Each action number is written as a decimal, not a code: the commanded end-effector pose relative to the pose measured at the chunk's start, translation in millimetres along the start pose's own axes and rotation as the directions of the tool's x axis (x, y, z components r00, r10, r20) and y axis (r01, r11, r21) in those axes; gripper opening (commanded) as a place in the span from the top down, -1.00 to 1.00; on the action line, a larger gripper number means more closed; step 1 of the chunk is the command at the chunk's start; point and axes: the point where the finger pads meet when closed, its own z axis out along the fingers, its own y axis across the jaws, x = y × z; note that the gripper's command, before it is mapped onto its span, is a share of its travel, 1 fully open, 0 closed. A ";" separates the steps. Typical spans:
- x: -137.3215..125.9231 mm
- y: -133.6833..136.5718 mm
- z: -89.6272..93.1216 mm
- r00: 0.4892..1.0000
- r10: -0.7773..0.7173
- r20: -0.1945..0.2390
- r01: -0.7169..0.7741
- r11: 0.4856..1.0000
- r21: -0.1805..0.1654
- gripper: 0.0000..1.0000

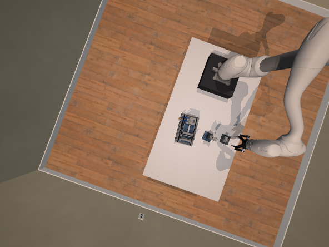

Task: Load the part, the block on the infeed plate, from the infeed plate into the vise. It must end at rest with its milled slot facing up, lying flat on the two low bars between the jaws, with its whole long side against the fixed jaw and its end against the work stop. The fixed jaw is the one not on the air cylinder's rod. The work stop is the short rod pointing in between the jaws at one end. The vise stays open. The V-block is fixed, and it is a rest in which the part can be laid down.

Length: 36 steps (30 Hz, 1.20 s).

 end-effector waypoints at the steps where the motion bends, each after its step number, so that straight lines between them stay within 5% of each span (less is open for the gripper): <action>1: 0.1 0.0 0.8 1.000 0.000 0.000 0.000 1.000 0.000 -0.02; 36: 0.1 0.0 79.7 1.000 0.000 0.000 0.000 1.000 0.000 -0.02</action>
